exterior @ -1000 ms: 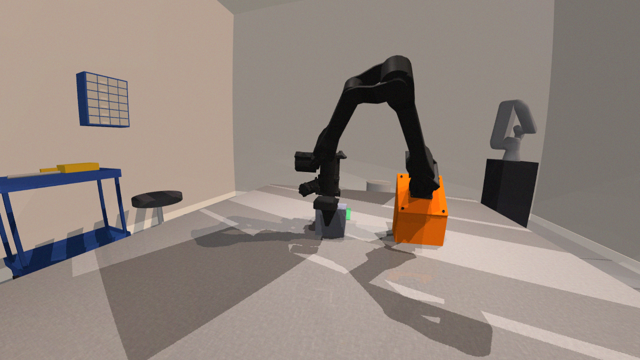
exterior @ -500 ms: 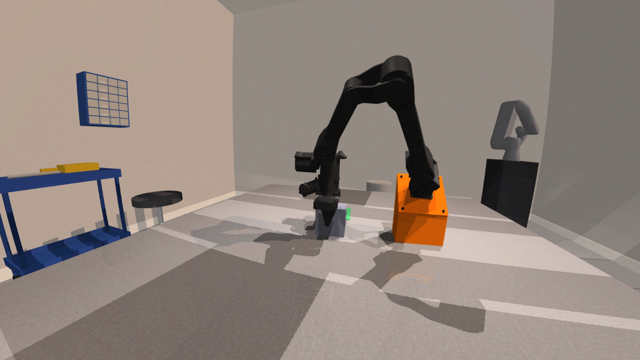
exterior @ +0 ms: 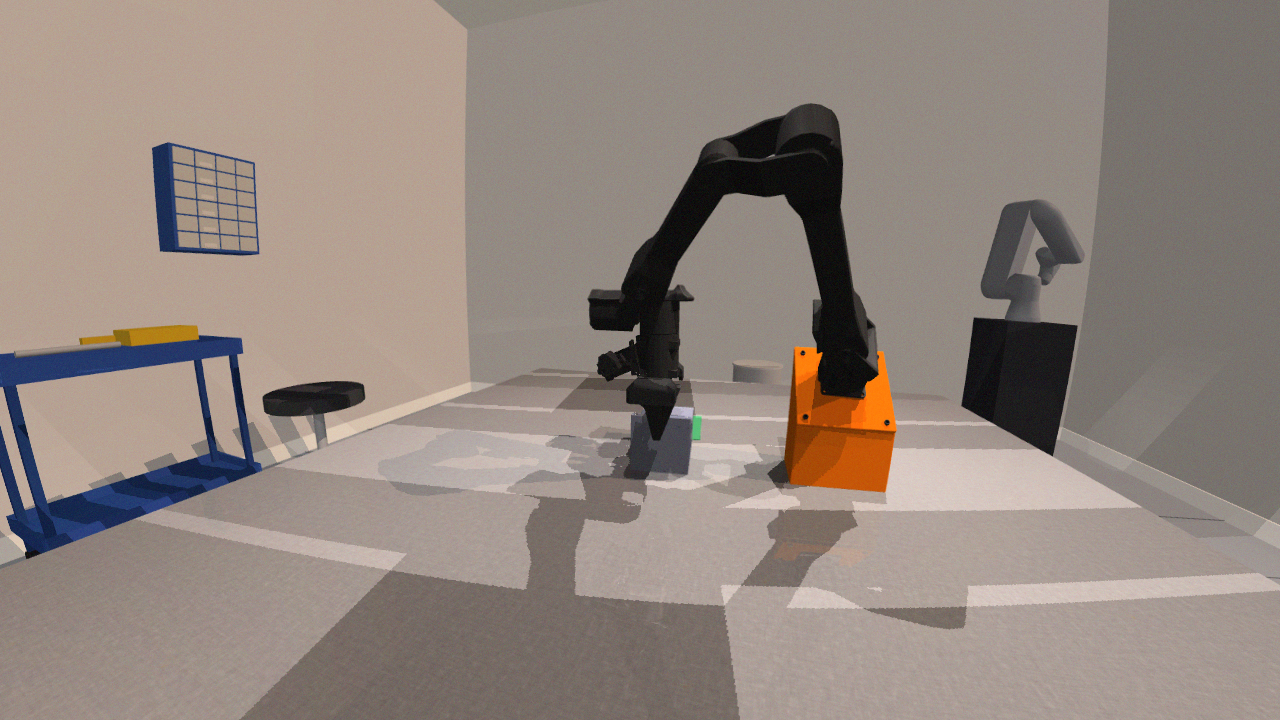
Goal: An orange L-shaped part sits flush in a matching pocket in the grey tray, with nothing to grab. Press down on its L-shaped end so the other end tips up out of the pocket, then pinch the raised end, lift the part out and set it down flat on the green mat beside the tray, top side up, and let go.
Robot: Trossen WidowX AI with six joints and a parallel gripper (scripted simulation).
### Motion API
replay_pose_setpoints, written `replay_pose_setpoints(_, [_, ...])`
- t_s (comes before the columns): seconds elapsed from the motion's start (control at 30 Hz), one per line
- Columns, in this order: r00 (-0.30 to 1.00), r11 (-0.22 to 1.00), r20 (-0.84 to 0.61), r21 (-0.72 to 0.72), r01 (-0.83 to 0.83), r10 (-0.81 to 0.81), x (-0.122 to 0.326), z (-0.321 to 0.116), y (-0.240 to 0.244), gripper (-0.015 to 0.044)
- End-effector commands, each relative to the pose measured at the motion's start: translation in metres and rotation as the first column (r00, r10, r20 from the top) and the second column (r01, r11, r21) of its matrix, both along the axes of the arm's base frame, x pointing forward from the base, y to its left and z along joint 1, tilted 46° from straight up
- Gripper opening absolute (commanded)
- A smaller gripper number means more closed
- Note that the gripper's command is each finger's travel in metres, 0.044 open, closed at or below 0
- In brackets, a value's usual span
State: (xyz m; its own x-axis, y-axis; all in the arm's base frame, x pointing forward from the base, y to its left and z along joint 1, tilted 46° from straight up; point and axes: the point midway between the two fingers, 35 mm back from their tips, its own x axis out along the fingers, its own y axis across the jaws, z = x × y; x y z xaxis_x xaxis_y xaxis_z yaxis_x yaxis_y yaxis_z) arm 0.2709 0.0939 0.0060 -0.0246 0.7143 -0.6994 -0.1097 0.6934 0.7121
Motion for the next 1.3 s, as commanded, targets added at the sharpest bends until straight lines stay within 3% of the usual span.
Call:
replay_pose_setpoints(0.0, [1.000, 1.000, 0.013, -0.012, 0.008, -0.008, 0.006, 0.021, -0.031, 0.0180])
replay_pose_setpoints(0.17, [1.000, 1.000, 0.012, -0.005, 0.007, -0.007, 0.003, 0.053, -0.068, 0.0180])
replay_pose_setpoints(1.17, [1.000, 1.000, 0.015, -0.003, 0.019, -0.019, 0.005, 0.050, -0.066, 0.0180])
replay_pose_setpoints(1.27, [0.994, 0.996, -0.059, -0.008, 0.091, -0.092, 0.007, 0.047, -0.069, 0.0259])
